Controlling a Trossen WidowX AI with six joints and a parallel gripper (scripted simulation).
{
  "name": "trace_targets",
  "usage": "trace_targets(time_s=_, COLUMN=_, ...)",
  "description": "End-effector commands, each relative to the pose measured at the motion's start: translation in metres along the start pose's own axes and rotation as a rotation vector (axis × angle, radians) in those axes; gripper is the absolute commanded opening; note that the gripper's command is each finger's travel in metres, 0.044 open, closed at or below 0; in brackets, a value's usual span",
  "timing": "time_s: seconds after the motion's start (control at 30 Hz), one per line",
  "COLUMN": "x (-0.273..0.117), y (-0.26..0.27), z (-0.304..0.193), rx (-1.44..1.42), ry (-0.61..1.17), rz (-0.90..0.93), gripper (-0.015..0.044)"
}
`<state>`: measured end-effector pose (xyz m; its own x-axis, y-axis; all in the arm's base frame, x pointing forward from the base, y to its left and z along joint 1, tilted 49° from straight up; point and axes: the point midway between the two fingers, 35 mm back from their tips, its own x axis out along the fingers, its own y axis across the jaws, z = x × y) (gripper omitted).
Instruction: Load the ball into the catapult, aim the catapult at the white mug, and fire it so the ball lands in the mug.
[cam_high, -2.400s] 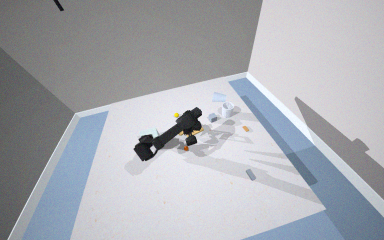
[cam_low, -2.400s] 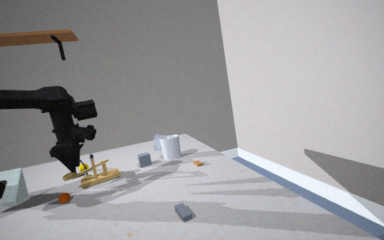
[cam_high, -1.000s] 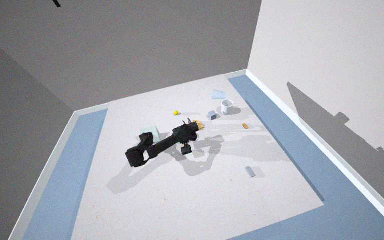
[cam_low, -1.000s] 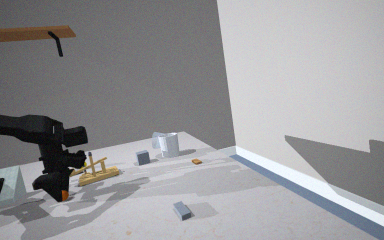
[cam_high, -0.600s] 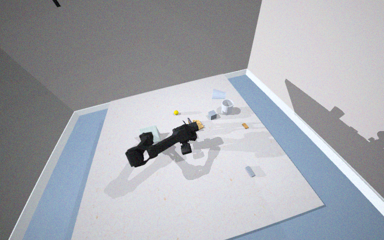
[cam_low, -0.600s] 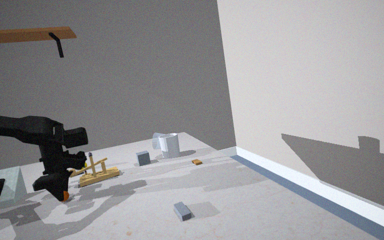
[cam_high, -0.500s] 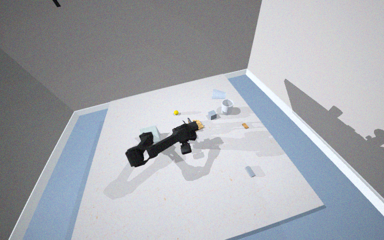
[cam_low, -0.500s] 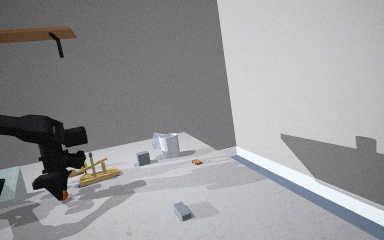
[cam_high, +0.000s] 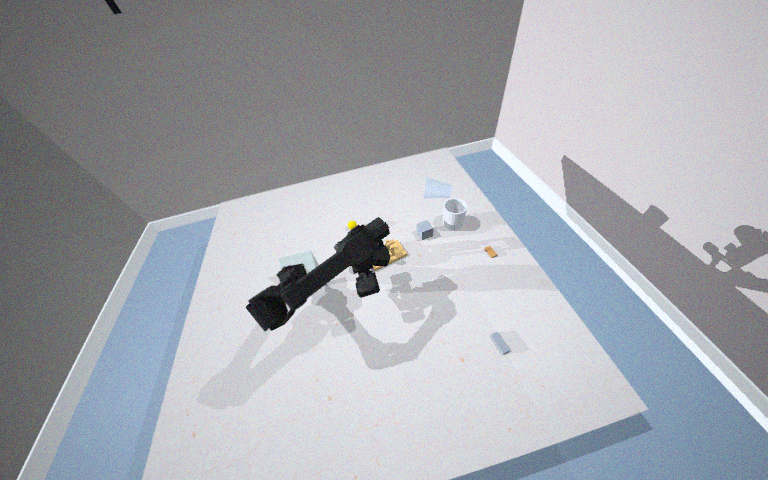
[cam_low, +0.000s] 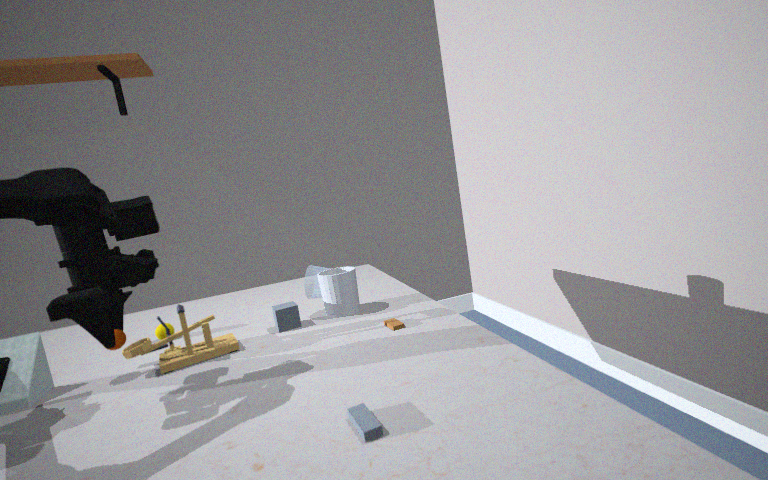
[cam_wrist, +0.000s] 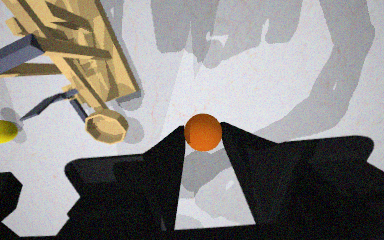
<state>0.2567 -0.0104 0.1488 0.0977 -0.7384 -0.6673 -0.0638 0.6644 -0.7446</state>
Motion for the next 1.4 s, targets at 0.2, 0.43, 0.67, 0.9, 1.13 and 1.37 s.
trace_targets(time_s=0.2, x=-0.036, y=-0.002, z=-0.005, rx=0.002, ry=-0.018, rz=0.005, gripper=0.0000)
trace_targets(time_s=0.43, x=-0.029, y=0.023, z=0.000, rx=-0.031, ry=0.046, rz=0.007, gripper=0.0000)
trace_targets(time_s=0.67, x=-0.021, y=0.052, z=0.002, rx=-0.064, ry=0.120, rz=0.001, gripper=0.0000)
trace_targets(time_s=0.9, x=-0.012, y=0.081, z=0.002, rx=-0.094, ry=0.195, rz=-0.013, gripper=0.0000)
trace_targets(time_s=1.13, x=-0.001, y=0.108, z=-0.002, rx=-0.120, ry=0.270, rz=-0.035, gripper=0.0000)
trace_targets(time_s=1.37, x=0.005, y=0.123, z=-0.006, rx=-0.131, ry=0.312, rz=-0.051, gripper=0.0000)
